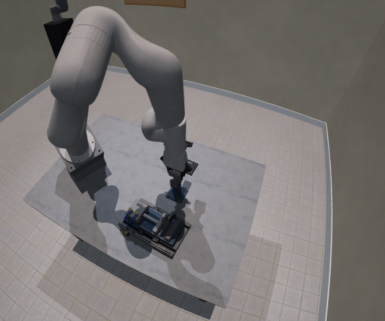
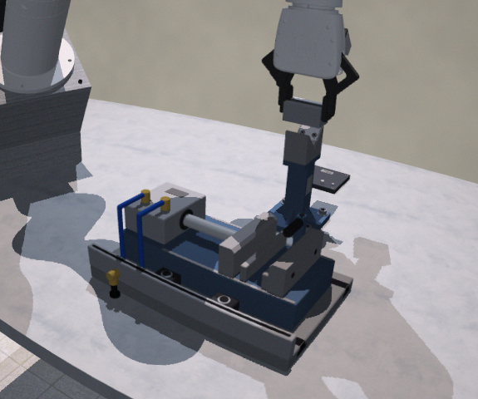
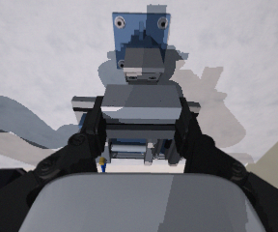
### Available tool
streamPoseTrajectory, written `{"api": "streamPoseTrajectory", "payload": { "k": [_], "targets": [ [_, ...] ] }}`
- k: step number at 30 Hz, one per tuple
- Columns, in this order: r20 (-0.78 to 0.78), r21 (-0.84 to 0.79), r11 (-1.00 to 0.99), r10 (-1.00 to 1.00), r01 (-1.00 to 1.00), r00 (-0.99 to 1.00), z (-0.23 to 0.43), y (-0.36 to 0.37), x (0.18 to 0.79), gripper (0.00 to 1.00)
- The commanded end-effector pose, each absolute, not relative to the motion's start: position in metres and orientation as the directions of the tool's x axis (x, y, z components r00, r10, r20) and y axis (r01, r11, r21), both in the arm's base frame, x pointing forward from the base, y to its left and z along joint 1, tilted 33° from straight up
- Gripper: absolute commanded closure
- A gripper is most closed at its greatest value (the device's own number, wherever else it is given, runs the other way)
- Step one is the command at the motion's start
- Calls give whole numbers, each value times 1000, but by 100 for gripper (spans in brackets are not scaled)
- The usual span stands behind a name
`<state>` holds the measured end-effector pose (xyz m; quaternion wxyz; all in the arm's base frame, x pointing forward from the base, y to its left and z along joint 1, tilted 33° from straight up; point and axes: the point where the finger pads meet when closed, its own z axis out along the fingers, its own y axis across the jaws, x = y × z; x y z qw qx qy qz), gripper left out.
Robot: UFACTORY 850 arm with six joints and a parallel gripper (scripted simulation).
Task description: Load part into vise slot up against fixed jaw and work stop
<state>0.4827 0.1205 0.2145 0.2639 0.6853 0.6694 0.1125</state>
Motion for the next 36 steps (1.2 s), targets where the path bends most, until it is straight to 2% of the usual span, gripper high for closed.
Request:
{"api": "streamPoseTrajectory", "payload": {
  "k": [1,36],
  "targets": [
    [-203,508,35,976,861,80,215,121,483,100],
    [-203,508,35,976,861,80,229,124,475,100]
  ]
}}
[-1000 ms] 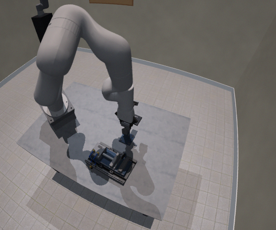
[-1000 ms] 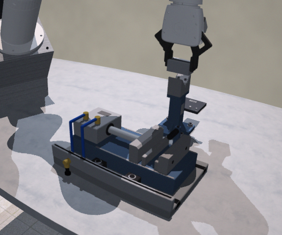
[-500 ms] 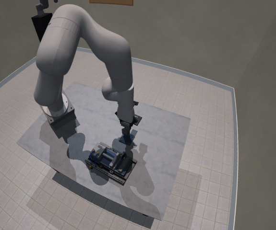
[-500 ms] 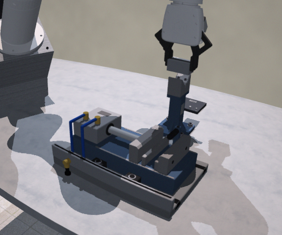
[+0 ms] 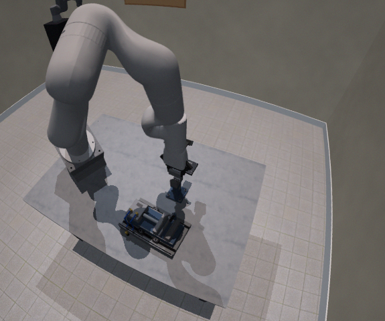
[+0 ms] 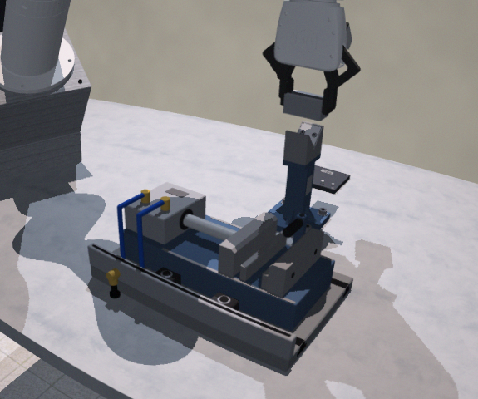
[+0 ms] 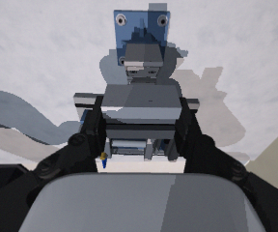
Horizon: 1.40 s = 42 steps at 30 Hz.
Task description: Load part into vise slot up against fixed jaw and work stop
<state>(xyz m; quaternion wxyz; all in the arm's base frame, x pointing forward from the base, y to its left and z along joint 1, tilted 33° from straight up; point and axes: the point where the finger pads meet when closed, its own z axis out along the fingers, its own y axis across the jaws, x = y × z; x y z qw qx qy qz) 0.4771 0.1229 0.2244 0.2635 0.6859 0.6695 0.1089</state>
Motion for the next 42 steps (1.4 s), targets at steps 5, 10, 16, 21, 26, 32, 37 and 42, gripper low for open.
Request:
{"api": "streamPoseTrajectory", "payload": {
  "k": [5,10,16,21,26,32,37,42],
  "targets": [
    [-203,508,35,976,861,80,234,126,472,100],
    [-203,508,35,976,861,80,240,127,469,100],
    [-203,508,35,976,861,80,247,129,464,100],
    [-203,508,35,976,861,80,252,130,461,100],
    [-203,508,35,976,861,80,254,131,460,100],
    [-203,508,35,976,861,80,257,131,458,100],
    [-203,508,35,976,861,80,257,132,458,100],
    [-203,508,35,976,861,80,257,132,458,100]
  ]
}}
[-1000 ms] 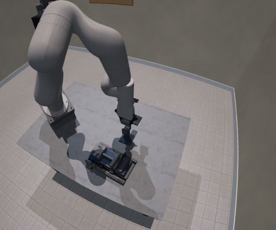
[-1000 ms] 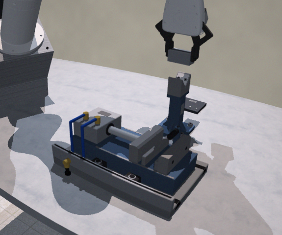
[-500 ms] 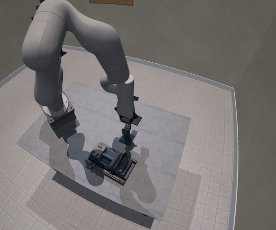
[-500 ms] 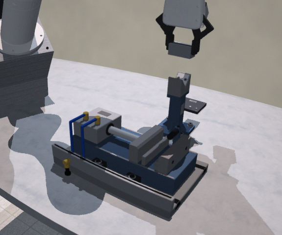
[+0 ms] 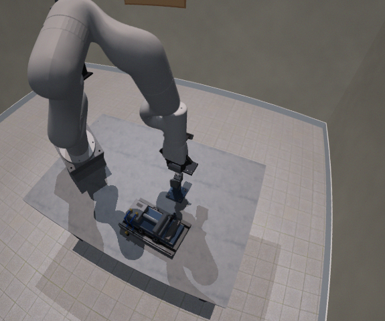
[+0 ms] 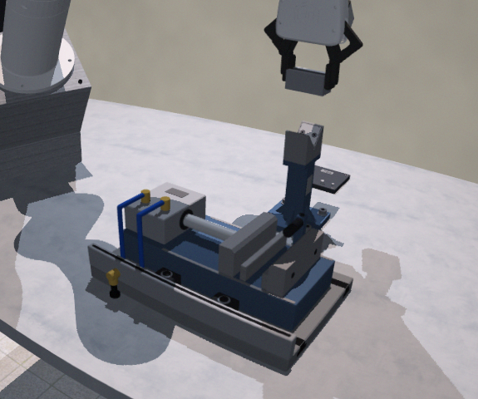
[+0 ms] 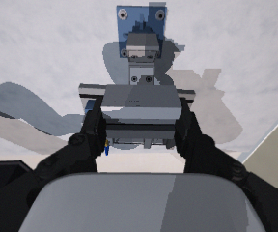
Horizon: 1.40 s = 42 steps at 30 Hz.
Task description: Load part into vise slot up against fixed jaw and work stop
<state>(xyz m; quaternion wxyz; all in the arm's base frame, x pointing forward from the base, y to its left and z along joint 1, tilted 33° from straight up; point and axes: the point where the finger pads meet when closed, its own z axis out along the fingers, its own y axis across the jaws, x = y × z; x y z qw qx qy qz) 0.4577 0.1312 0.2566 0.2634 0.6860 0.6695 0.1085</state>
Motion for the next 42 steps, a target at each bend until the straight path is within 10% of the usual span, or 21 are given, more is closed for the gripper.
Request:
{"api": "streamPoseTrajectory", "payload": {
  "k": [1,42],
  "targets": [
    [-203,508,35,976,861,80,257,132,458,100],
    [99,487,-542,814,685,573,281,46,477,100]
  ]
}}
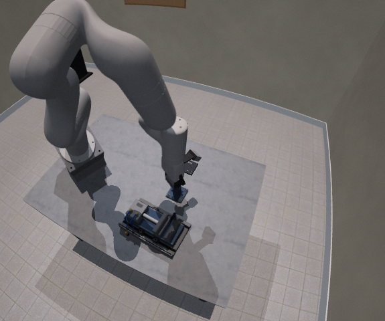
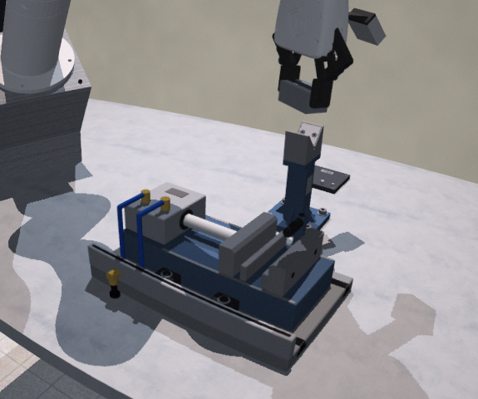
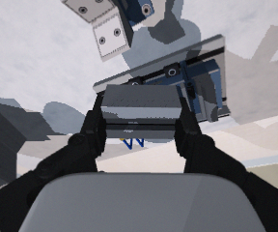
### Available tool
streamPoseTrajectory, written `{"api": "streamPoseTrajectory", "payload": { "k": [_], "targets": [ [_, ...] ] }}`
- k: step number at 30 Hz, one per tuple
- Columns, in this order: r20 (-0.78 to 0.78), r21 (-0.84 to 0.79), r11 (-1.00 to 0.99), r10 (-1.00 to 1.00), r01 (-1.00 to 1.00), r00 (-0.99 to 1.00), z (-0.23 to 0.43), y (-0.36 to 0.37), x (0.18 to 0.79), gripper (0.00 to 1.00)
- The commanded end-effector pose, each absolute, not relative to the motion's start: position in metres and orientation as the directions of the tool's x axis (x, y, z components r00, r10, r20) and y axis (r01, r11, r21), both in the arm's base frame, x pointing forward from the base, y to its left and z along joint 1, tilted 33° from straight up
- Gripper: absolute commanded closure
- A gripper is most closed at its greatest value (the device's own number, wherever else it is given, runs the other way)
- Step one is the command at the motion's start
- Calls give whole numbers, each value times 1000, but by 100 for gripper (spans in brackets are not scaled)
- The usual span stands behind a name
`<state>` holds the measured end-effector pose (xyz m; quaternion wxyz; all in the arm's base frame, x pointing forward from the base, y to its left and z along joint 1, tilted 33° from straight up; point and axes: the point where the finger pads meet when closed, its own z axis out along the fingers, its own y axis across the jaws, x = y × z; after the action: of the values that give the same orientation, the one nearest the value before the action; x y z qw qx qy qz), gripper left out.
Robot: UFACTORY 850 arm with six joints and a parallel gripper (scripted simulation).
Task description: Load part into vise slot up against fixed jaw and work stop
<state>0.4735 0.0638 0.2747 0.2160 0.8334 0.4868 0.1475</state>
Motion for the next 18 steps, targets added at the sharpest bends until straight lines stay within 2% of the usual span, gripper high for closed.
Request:
{"api": "streamPoseTrajectory", "payload": {
  "k": [1,7,18],
  "targets": [
    [115,482,-569,796,667,595,282,42,478,100],
    [180,458,-671,713,583,678,288,23,481,100],
    [342,364,-879,432,306,834,308,-30,488,100]
  ]
}}
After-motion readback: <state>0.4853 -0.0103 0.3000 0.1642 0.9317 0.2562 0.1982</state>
